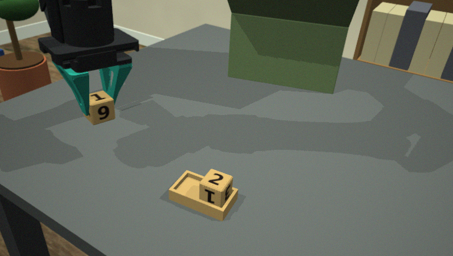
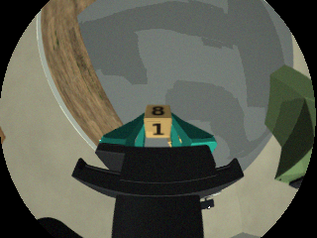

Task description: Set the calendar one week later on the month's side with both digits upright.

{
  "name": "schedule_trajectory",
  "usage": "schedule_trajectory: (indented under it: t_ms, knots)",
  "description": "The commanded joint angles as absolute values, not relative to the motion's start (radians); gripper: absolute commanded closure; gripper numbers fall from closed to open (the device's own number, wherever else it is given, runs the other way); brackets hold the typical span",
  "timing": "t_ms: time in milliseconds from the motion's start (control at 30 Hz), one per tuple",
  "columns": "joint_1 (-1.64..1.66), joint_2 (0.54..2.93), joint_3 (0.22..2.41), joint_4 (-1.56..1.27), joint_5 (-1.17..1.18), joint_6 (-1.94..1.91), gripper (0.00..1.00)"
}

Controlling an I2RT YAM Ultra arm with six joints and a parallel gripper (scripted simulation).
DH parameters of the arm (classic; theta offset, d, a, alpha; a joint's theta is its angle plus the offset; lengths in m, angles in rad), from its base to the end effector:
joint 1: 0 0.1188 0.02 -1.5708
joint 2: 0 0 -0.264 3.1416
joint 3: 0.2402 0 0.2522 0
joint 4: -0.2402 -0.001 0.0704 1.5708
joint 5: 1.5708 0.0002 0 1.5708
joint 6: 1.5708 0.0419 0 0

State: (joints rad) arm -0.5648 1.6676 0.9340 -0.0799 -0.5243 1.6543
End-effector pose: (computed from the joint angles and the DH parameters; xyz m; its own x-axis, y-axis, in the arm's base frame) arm 0.2996 -0.1638 0.1845 0.2235 0.8797 0.4198 0.5973 -0.4640 0.6542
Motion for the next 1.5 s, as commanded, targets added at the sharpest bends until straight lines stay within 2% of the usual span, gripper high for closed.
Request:
schedule_trajectory:
  t_ms: [0, 633, 1367, 1467]
  knots:
    - [-0.603, 1.607, 0.932, -0.186, -0.546, 1.613, 0.73]
    - [-0.619, 1.570, 0.929, -0.228, -0.556, 1.562, 0.73]
    - [-0.537, 1.520, 0.916, -0.231, -0.502, 0.795, 0.73]
    - [-0.536, 1.520, 0.916, -0.231, -0.501, 0.784, 0.73]
